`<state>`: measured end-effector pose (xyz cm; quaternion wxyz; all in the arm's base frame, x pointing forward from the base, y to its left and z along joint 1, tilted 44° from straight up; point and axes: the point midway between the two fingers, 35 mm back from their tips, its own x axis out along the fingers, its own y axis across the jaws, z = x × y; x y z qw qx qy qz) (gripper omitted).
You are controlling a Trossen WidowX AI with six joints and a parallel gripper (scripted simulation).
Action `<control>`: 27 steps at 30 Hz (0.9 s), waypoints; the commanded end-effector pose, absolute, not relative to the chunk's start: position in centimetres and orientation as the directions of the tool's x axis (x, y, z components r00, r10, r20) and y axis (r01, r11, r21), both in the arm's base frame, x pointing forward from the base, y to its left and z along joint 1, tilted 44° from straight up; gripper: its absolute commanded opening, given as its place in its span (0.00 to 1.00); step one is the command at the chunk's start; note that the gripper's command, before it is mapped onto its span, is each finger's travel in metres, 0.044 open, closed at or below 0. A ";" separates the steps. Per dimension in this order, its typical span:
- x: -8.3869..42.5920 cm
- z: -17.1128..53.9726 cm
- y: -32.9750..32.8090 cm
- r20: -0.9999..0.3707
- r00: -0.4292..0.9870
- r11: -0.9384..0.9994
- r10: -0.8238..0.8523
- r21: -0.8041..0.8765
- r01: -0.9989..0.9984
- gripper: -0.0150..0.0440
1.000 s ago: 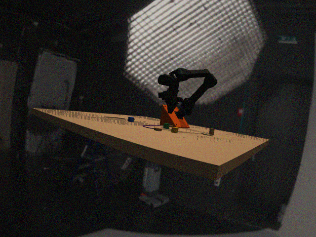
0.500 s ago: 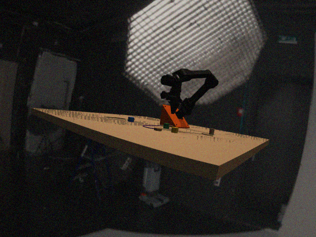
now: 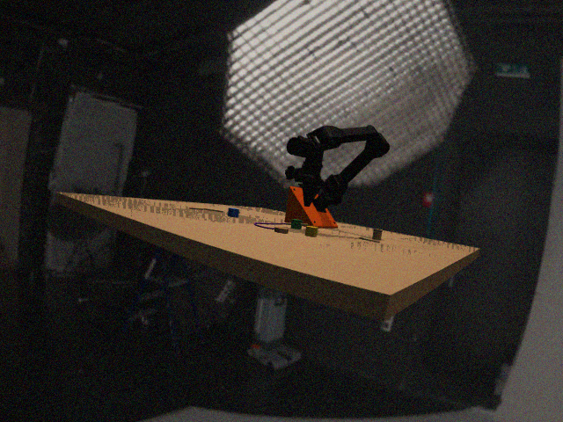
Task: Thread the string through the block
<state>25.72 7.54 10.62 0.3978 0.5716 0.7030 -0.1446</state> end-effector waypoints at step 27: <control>25.4 7.0 11.0 -0.720 -0.037 0.302 0.693 0.244 0.922 0.46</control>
